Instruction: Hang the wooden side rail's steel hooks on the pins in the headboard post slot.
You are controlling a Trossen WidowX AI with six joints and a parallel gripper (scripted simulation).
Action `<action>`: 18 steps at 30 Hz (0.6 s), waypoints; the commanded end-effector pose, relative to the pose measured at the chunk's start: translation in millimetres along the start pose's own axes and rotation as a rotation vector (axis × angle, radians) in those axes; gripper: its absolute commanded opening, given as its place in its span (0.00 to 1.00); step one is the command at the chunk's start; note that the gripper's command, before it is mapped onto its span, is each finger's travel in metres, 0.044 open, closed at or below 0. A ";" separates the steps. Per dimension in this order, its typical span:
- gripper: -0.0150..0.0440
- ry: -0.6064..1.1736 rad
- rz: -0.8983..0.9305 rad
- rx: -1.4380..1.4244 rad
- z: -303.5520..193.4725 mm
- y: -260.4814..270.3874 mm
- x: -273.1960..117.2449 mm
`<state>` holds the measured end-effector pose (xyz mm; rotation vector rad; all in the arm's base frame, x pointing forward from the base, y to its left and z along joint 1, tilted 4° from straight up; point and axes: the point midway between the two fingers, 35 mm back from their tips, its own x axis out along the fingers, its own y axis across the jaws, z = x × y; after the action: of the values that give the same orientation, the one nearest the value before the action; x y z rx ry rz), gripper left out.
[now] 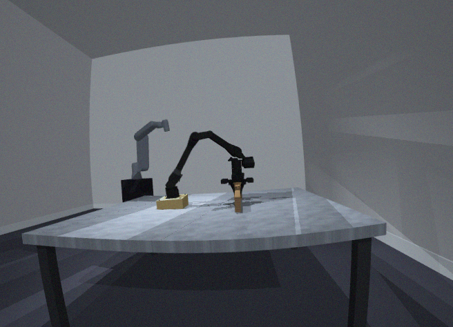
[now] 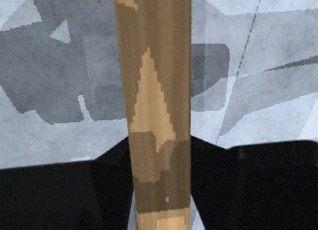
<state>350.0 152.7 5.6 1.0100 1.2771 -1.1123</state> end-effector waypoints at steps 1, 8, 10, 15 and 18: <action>0.25 0.006 0.013 0.003 -2.0 2.7 -3.4; 0.25 0.006 0.013 0.003 -2.8 2.2 -2.6; 0.25 0.006 0.013 0.003 -3.0 2.0 -2.3; 0.25 0.006 0.013 0.003 -3.6 1.4 -1.8; 0.25 0.006 0.013 0.003 -4.0 1.1 -1.4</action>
<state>350.2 154.7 5.2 1.0156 1.2733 -1.1098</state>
